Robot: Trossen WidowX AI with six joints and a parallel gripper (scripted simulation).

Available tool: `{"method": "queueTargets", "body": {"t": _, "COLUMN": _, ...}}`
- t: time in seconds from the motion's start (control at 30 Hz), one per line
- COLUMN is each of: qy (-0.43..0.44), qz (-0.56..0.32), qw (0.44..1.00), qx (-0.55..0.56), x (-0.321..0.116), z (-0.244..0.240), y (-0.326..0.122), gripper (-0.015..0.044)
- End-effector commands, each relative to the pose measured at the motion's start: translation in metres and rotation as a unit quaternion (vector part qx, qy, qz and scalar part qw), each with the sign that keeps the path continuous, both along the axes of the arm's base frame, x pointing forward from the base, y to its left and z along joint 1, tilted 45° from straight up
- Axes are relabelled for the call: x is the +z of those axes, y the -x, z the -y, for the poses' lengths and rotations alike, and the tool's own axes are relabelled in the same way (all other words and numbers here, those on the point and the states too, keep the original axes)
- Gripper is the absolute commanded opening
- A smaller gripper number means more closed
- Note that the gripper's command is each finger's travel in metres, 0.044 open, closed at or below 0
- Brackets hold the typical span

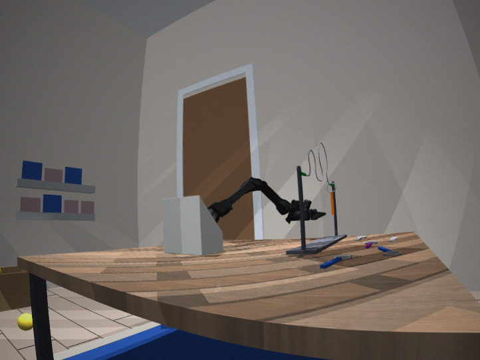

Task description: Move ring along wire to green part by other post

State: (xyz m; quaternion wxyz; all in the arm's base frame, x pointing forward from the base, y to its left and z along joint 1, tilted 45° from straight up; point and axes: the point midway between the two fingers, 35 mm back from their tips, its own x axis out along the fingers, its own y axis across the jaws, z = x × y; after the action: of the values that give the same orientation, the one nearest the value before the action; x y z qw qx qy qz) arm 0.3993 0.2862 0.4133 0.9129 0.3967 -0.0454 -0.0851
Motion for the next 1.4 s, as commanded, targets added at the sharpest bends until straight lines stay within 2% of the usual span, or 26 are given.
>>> {"method": "queueTargets", "body": {"t": 0.0, "qy": -0.005, "qz": 0.003, "qw": 1.000, "qx": 0.000, "x": 0.004, "z": 0.002, "y": -0.004, "gripper": 0.0160}}
{"method": "queueTargets", "body": {"t": 1.37, "qy": -0.004, "qz": 0.006, "qw": 1.000, "qx": 0.000, "x": 0.006, "z": 0.014, "y": -0.068, "gripper": 0.0160}}
